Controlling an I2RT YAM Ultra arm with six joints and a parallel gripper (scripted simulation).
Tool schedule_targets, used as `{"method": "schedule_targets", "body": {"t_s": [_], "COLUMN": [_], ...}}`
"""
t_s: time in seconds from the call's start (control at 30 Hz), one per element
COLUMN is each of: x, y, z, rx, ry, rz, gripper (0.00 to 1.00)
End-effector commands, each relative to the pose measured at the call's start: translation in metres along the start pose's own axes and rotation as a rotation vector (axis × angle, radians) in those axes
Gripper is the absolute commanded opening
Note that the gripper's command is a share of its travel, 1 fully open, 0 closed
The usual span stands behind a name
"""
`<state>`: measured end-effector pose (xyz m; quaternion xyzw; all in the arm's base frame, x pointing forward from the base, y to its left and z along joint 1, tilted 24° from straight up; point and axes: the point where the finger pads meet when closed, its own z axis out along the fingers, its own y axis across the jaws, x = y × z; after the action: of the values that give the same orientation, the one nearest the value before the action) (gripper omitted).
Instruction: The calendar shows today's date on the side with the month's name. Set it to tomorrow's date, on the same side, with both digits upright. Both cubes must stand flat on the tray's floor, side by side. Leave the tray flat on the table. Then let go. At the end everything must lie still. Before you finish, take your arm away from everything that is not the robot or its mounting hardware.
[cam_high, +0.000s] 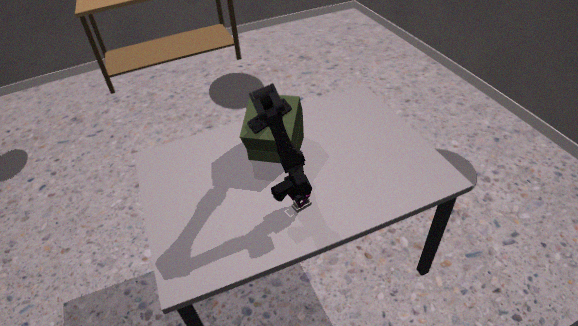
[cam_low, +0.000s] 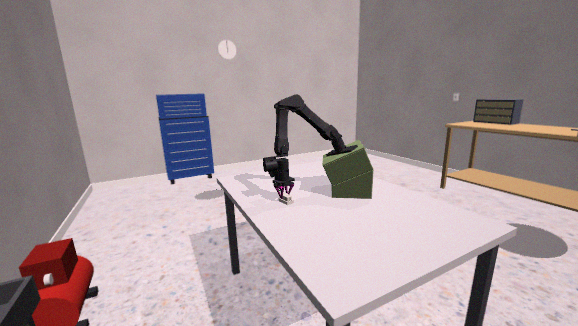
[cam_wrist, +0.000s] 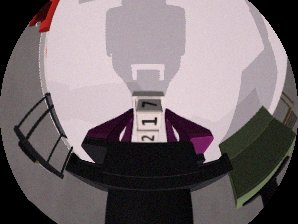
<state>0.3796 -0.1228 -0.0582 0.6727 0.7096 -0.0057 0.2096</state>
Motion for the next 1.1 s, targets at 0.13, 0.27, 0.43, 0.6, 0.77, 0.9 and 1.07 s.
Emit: {"method": "schedule_targets", "body": {"t_s": [0.13,0.27,0.43,0.6,0.77,0.9,1.07], "x": [-0.002,-0.002,-0.002,-0.001,-0.001,-0.001,-0.001], "y": [0.005,0.005,0.005,0.005,0.005,0.004,0.004], "z": [-0.012,-0.029,-0.056,-0.080,-0.088,-0.092,-0.092], "rx": [-0.013,-0.013,-0.014,-0.014,-0.014,-0.014,-0.014], "ry": [-0.005,-0.004,-0.004,-0.004,-0.004,-0.004,-0.004], "rz": [0.001,0.001,0.001,0.002,0.002,0.002,0.002], "gripper": [0.45,0.45,0.45,0.45,0.45,0.45,1.00]}}
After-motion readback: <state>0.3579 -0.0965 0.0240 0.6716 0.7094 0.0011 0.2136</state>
